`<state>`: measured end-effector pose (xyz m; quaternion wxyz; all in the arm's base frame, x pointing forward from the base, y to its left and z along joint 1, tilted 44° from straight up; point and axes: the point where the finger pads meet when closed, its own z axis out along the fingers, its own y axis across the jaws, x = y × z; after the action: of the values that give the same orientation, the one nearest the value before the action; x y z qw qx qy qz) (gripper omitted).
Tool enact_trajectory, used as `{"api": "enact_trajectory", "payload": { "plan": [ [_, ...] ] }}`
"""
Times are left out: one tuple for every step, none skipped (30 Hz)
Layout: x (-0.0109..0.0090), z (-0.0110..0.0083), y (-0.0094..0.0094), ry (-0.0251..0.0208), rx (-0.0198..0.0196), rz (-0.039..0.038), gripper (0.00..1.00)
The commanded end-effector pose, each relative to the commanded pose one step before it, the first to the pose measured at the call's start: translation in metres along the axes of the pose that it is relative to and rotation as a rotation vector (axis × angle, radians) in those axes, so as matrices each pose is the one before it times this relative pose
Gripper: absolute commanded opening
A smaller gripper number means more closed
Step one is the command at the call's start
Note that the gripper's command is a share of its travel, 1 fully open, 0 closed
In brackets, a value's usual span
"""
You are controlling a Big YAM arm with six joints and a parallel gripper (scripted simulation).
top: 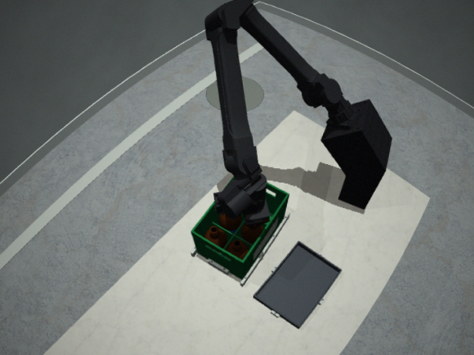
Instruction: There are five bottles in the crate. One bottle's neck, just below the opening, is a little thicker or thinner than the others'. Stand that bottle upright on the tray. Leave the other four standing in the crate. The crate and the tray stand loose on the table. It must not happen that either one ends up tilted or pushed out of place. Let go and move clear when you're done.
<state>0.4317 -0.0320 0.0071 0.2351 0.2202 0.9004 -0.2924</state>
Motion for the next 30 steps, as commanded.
{"api": "enact_trajectory", "payload": {
  "plan": [
    [-0.00204,0.00372,-0.00275,-0.0014,-0.0023,-0.00232,0.61],
    [-0.00153,0.00043,0.00093,-0.00124,-0.00093,0.00163,0.61],
    [-0.00011,0.00106,0.0007,0.00094,0.00052,-0.00062,0.61],
    [0.00079,0.00072,0.00033,0.00121,0.00064,-0.00192,0.61],
    [0.00068,0.00038,0.00039,0.00071,0.00013,-0.00185,0.61],
    [0.00036,0.00011,0.00029,0.00014,-0.00016,-0.00113,0.61],
    [-0.00035,-0.00035,-0.00022,-0.00063,-0.00039,0.00057,0.61],
    [-0.00056,-0.00057,-0.00075,-0.00018,0.00017,0.00084,0.61],
    [-0.00076,-0.00053,-0.00042,-0.0013,-0.00049,0.00172,0.61],
    [-0.00026,-0.00018,-0.00004,-0.00061,-0.00035,0.00061,0.61],
    [0.00002,-0.00005,0.00008,-0.0001,-0.00013,-0.00015,0.61],
    [0.00001,-0.00002,0.00003,-0.00002,-0.00004,-0.00007,0.61],
    [0.0,0.0,0.0,0.0,0.0,0.0,0.61],
    [0.0,0.0,0.0,-0.00001,0.0,0.00001,0.61],
    [0.0,0.0,0.0,0.0,0.0,0.0,0.61],
    [0.0,0.0,0.0,0.0,0.0,0.0,0.61],
    [0.0,0.0,0.0,0.0,0.0,-0.00001,0.61],
    [0.0,0.0,0.0,-0.00001,0.0,0.00001,0.61],
    [0.0,0.0,0.0,0.0,0.0,0.0,0.61],
    [0.0,0.0,0.0,0.00001,0.0,0.0,0.61],
    [0.0,0.0,0.0,0.0,0.0,0.0,0.61],
    [0.0,0.0,0.0,0.0,0.0,0.0,0.61],
    [0.0,0.0,0.0,0.0,0.0,0.0,0.61],
    [0.0,0.0,0.0,0.0,0.0,0.0,0.61],
    [0.0,0.0,0.0,0.0,0.0,0.0,0.61],
    [0.0,0.0,0.0,0.0,0.0,0.0,0.61],
    [0.0,0.0,0.0,0.0,0.0,0.0,0.61],
    [0.0,0.0,0.0,0.0,0.0,0.0,0.61],
    [0.0,0.0,0.0,0.0,0.0,0.0,0.61],
    [0.0,0.0,0.0,0.0,0.0,0.0,0.61]
  ]
}}
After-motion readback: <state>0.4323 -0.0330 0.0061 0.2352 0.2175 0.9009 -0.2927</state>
